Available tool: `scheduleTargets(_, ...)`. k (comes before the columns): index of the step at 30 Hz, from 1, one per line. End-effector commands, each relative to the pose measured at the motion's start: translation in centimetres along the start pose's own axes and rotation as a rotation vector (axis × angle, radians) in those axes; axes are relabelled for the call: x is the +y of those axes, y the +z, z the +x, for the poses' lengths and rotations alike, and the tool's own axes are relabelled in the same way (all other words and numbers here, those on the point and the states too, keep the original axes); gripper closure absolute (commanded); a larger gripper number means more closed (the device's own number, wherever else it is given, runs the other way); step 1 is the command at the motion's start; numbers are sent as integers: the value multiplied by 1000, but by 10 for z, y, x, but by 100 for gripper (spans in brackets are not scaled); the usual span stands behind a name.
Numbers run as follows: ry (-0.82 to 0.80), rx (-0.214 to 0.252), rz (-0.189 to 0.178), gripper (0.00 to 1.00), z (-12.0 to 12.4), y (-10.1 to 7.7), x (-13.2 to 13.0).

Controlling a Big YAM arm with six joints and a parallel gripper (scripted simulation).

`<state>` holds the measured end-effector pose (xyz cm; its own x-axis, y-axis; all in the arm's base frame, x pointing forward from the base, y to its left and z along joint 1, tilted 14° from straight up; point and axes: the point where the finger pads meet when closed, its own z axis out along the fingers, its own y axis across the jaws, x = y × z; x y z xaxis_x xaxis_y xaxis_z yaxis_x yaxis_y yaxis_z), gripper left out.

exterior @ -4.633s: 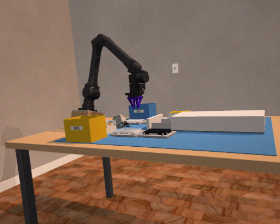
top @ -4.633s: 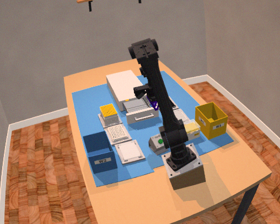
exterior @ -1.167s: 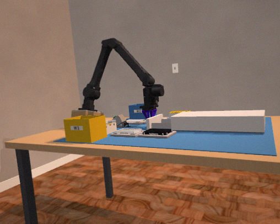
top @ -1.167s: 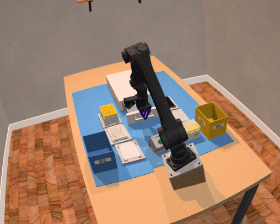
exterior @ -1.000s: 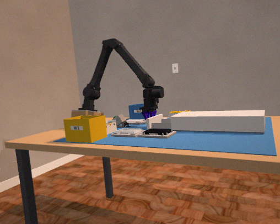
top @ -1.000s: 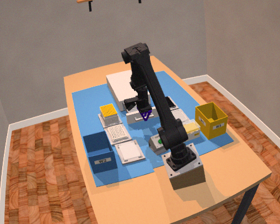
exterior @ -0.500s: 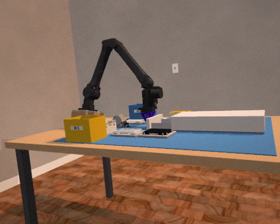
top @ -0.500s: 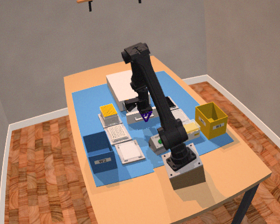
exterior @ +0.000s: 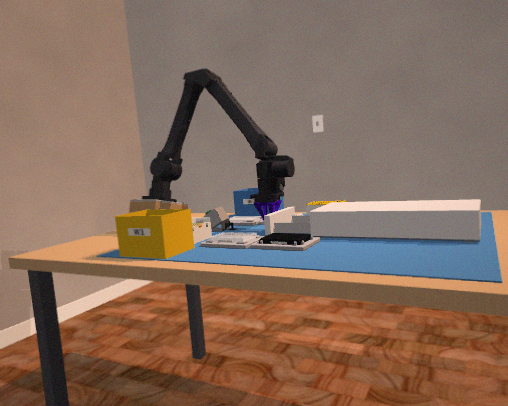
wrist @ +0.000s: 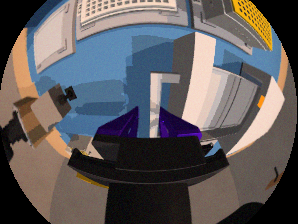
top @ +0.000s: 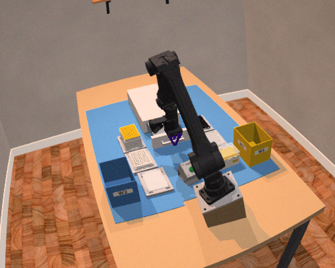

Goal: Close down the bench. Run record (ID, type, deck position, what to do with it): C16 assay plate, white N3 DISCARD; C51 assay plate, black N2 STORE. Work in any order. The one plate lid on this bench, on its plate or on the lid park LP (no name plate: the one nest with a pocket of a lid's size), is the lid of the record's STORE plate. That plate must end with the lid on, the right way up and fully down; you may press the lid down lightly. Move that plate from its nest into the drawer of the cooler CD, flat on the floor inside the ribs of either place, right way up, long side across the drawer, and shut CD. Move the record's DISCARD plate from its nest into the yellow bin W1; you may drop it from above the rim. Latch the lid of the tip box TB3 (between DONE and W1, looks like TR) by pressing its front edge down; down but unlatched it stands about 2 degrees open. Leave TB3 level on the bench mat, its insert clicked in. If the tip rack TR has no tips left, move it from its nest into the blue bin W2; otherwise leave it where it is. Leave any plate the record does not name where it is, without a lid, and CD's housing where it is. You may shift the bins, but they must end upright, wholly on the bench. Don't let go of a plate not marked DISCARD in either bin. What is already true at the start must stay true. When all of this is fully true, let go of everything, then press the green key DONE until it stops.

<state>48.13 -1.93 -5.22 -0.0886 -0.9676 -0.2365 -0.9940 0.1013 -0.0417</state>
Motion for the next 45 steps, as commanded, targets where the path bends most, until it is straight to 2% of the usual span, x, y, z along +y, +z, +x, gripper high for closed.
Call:
scheduleTargets(1,-5,0,18,70,-6,-14,-2)
scheduleTargets(35,-5,0,18,70,-6,-14,-2)
scheduleTargets(37,-8,0,33,70,-5,-14,-2)
scheduleTargets(45,-4,0,17,70,-4,-12,6)
